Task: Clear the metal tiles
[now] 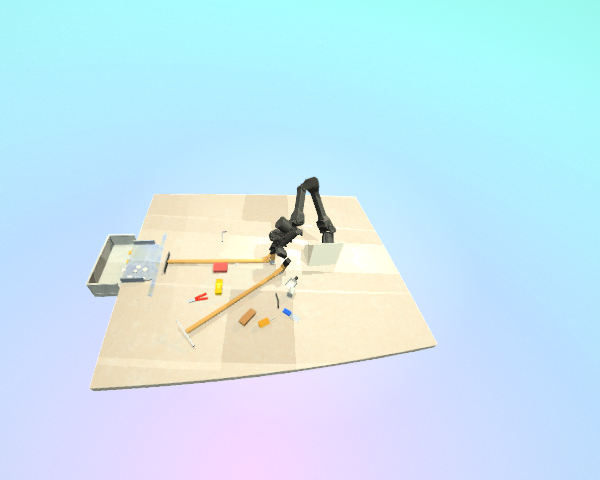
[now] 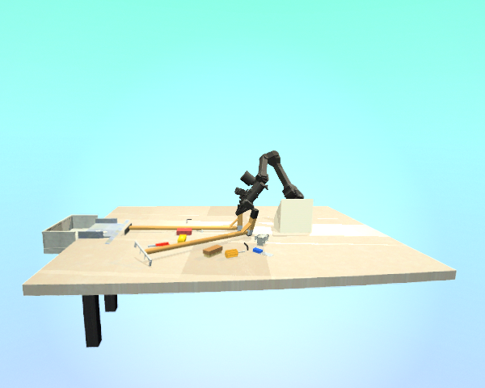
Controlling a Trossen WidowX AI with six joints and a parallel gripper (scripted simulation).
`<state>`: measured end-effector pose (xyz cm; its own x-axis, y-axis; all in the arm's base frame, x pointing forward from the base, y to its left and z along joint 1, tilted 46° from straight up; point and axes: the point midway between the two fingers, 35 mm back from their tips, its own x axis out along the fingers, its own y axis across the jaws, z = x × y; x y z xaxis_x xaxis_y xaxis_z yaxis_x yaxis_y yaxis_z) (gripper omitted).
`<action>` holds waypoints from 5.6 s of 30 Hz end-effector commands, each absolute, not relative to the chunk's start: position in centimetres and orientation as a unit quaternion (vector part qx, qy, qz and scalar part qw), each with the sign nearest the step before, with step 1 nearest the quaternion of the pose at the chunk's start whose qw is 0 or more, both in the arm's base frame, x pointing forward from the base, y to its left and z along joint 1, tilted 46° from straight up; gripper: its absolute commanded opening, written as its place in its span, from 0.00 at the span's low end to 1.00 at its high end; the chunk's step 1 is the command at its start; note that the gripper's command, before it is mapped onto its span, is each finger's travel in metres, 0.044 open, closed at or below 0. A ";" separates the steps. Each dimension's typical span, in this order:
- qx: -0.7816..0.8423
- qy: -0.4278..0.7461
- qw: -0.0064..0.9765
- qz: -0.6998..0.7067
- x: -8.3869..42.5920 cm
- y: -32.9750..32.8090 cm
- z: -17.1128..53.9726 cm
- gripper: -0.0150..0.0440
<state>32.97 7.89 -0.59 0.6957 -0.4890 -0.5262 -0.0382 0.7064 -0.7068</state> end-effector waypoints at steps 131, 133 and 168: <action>-0.363 0.364 0.849 -0.120 51.9 11.1 0.3 0.25; -0.363 0.364 0.849 -0.120 52.1 11.1 0.3 0.25; -0.364 0.365 0.848 -0.122 52.8 11.0 0.3 0.25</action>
